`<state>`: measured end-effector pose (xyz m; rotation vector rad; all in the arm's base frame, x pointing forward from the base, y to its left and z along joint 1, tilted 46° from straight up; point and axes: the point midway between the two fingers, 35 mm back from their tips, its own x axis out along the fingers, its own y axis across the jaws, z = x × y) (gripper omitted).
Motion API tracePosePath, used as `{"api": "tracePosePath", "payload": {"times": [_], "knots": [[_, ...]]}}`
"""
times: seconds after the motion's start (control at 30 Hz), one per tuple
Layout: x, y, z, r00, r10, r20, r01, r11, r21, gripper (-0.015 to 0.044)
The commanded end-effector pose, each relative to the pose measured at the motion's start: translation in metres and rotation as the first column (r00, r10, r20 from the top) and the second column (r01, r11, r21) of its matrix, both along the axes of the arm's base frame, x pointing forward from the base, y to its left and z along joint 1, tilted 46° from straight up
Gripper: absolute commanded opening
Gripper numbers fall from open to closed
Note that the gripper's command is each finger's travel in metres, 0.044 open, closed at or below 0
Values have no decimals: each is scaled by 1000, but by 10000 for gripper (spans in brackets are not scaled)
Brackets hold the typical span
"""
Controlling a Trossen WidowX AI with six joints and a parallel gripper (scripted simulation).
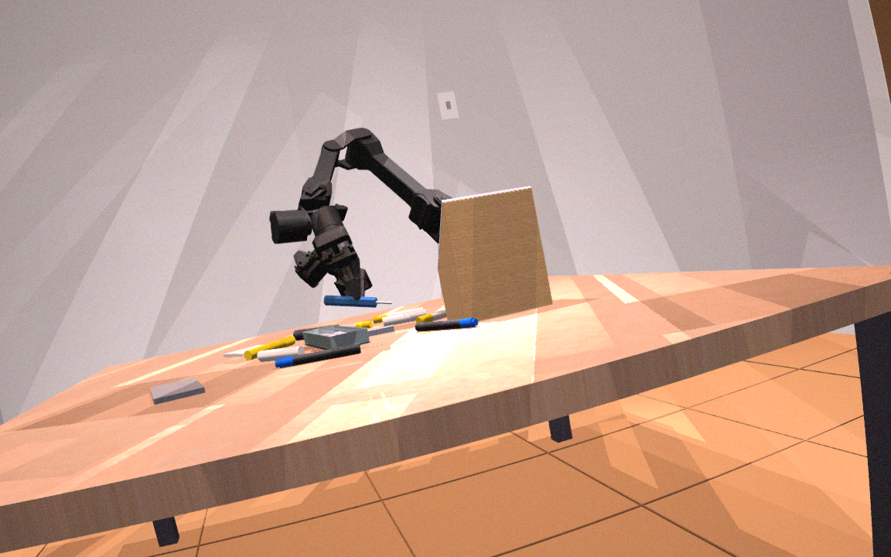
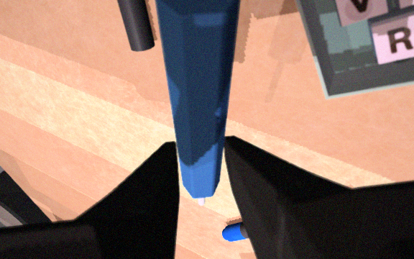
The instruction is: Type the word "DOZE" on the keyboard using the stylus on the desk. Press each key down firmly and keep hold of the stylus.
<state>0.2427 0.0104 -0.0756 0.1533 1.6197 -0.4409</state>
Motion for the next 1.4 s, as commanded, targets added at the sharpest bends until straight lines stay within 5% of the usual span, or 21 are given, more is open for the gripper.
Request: {"api": "tracePosePath", "payload": {"times": [0.0,0.63,1.37], "knots": [[4,-5,9,997,57,61,-58,998,28,0],[26,-41,58,871,325,367,-332,942,-47,0],[27,-87,121,574,657,489,-484,754,-444,0]]}}
